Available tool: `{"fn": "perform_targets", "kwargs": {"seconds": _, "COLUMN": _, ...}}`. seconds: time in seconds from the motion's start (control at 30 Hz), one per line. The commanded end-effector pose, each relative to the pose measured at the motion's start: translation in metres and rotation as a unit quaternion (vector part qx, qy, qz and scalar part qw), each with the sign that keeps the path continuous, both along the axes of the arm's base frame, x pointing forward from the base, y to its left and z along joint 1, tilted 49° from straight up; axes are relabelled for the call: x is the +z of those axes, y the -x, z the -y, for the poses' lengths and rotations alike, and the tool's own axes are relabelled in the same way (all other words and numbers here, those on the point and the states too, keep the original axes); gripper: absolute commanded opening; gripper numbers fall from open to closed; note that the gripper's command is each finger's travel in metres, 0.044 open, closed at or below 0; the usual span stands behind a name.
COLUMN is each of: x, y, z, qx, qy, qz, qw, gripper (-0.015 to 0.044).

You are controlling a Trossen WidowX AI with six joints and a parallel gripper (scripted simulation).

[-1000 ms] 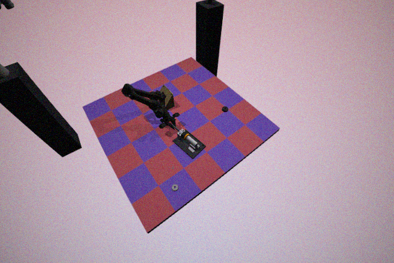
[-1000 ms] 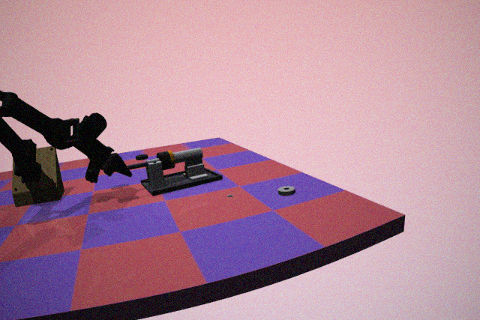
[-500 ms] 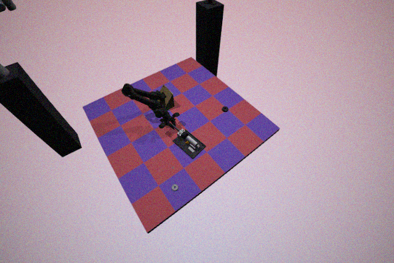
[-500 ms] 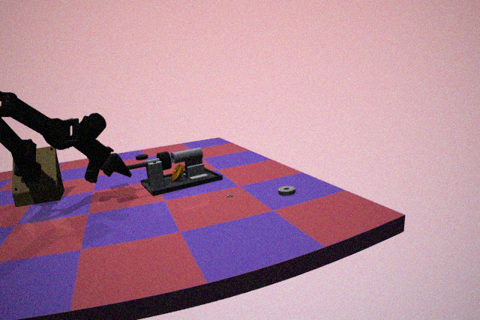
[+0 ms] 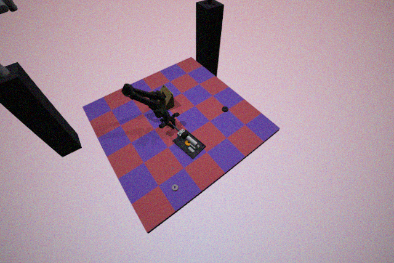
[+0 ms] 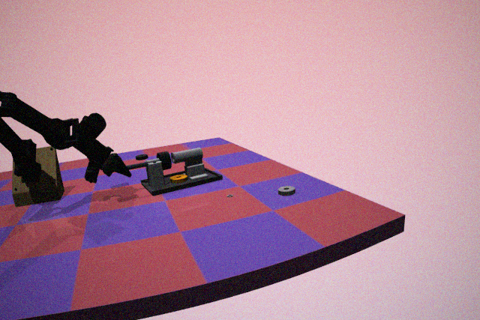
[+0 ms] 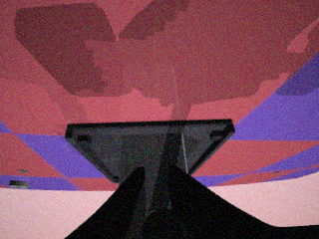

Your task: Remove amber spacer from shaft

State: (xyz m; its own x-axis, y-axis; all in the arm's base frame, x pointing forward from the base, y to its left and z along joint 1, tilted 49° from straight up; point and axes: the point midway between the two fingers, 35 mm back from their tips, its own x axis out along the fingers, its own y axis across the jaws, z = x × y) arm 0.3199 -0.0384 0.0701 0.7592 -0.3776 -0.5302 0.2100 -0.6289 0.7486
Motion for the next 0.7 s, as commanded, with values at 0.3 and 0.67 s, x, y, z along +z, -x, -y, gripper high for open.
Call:
{"fn": "perform_targets", "kwargs": {"seconds": 0.3, "x": -0.0002, "y": -0.0033, "z": -0.0008, "qx": 0.001, "qy": 0.002, "qz": -0.003, "qw": 1.0, "gripper": 0.0}}
{"fn": "perform_targets", "kwargs": {"seconds": 0.67, "x": -0.0003, "y": -0.0075, "z": -0.002, "qx": 0.001, "qy": 0.002, "qz": -0.003, "qw": 1.0, "gripper": 0.0}}
